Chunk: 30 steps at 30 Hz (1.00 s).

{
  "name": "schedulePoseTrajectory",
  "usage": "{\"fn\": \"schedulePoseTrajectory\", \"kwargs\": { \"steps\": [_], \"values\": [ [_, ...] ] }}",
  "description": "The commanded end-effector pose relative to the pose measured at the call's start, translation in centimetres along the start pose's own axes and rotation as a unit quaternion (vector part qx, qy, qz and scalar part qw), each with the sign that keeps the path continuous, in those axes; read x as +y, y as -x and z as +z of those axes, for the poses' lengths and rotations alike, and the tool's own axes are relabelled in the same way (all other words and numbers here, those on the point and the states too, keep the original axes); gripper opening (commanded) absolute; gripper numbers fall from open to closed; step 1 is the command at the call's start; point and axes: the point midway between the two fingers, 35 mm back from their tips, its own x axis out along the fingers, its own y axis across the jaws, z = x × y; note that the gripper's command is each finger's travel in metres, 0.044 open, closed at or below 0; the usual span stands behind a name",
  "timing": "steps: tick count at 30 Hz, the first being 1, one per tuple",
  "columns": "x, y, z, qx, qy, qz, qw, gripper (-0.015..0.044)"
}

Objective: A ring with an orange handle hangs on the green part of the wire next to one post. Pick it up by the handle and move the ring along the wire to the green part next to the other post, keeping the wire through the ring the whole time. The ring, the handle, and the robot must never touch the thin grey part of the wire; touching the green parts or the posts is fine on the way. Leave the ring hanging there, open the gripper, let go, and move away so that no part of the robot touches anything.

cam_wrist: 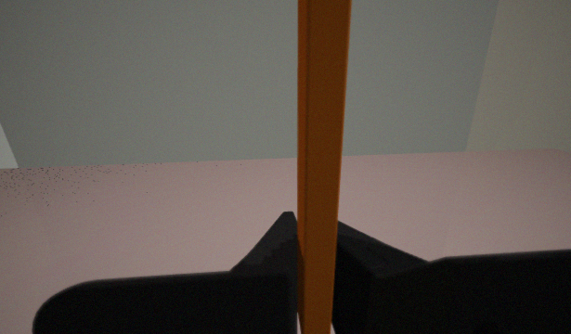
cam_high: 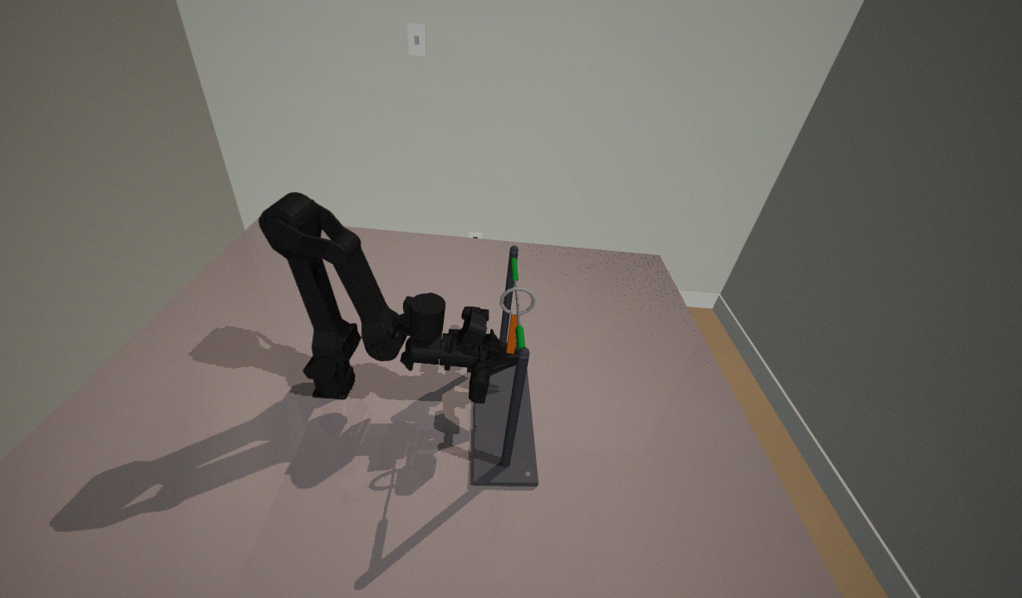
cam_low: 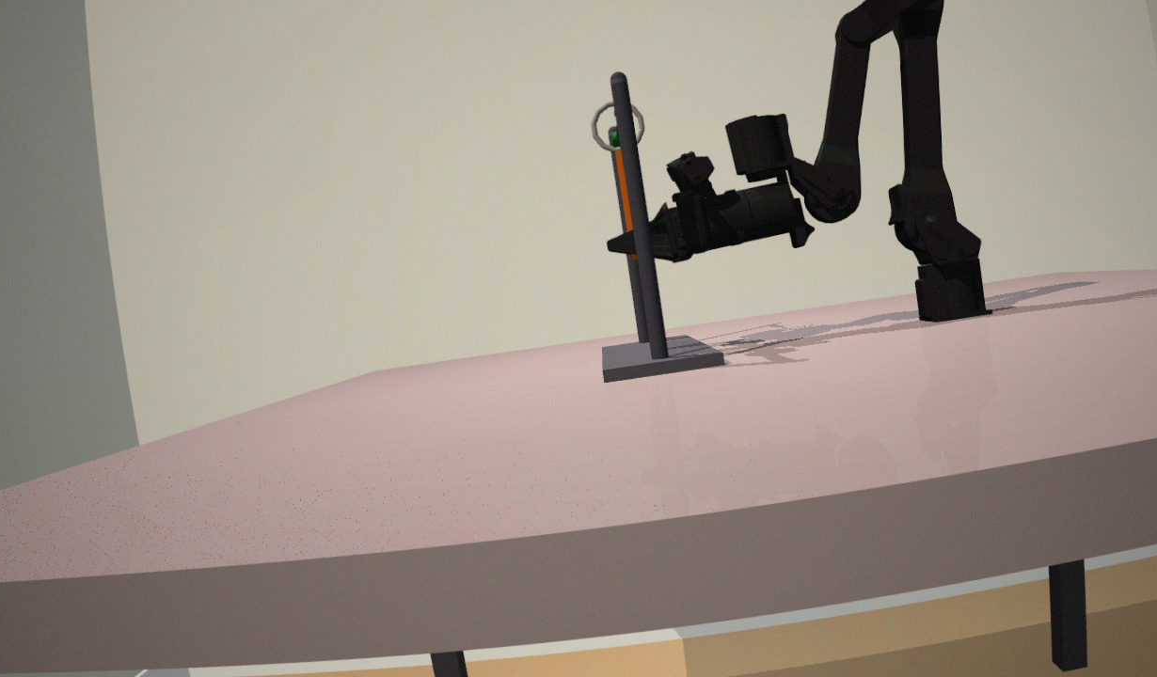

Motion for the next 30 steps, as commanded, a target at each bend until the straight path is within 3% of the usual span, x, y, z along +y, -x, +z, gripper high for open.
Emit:
{"fn": "schedulePoseTrajectory", "kwargs": {
  "steps": [1, 30],
  "values": [
    [0.5, 0.0, 0.0, 0.000, -0.007, 0.001, 1.000, -0.0150],
    [3.3, 0.1, 0.1, -0.002, -0.005, -0.002, 1.000, -0.0150]
  ]
}}
